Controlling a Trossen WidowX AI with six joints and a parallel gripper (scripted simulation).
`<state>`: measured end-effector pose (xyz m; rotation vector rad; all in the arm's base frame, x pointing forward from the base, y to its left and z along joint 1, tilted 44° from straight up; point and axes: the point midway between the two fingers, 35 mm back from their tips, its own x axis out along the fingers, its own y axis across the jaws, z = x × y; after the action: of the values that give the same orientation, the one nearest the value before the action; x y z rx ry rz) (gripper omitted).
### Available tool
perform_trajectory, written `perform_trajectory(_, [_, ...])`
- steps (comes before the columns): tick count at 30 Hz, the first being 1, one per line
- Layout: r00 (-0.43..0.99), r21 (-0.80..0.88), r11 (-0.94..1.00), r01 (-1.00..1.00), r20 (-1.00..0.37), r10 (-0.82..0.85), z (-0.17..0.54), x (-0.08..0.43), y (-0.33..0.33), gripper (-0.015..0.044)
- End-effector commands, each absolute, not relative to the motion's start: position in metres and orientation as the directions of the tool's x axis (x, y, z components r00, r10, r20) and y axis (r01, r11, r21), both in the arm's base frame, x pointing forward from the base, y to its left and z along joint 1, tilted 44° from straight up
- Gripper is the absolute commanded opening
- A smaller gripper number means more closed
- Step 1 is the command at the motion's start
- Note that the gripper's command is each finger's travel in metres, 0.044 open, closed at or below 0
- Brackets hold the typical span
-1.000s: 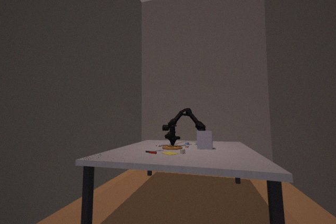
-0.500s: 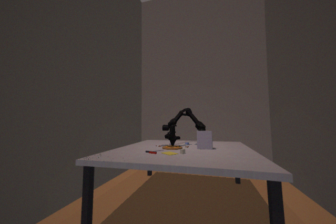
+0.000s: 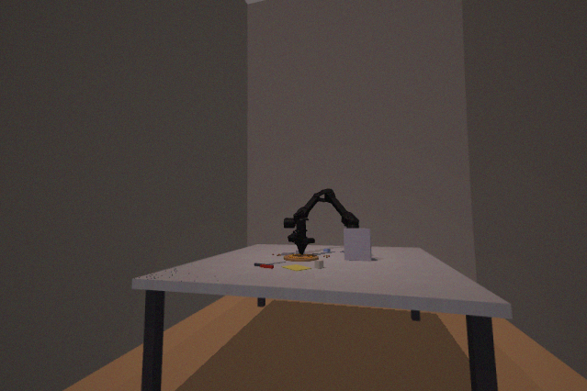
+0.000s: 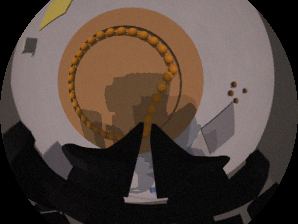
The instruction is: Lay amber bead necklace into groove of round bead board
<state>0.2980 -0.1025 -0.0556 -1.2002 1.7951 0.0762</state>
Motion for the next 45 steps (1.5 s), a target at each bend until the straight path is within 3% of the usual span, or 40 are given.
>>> perform_trajectory(1, [-0.075, -0.417, 0.518, -0.747, -0.721, -0.689, -0.055, 0.298, -0.102, 0.0000])
perform_trajectory(37, [-0.079, -0.414, 0.514, -0.751, -0.717, -0.693, -0.051, 0.301, -0.111, 0.0000])
perform_trajectory(45, [-0.075, -0.416, 0.516, -0.749, -0.720, -0.689, -0.049, 0.303, -0.108, 0.0210])
